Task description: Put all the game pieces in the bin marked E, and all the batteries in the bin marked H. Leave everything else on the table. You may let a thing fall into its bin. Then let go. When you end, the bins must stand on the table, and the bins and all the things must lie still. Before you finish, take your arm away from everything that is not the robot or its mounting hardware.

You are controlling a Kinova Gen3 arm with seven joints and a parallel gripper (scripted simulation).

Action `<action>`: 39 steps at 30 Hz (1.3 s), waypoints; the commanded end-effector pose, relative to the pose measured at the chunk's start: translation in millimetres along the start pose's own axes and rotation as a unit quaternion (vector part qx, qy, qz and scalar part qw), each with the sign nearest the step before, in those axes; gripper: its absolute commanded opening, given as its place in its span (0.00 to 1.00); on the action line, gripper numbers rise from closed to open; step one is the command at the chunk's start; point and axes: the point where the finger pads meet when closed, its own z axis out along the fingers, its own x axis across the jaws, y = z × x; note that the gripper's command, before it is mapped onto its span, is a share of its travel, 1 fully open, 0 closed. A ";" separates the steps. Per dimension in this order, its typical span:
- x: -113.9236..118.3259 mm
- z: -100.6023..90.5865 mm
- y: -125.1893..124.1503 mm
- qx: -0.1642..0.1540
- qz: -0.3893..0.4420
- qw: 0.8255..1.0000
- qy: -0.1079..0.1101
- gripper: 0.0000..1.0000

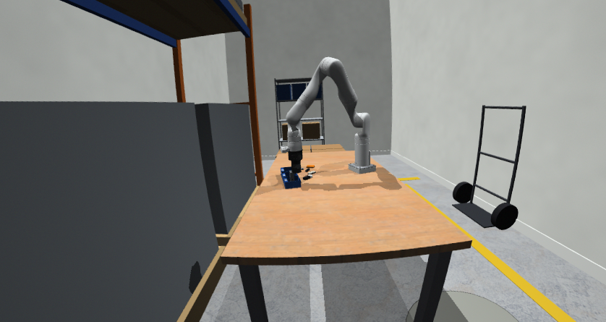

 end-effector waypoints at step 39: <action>-0.1 -60.2 -0.5 0.001 0.000 1.000 0.000 0.31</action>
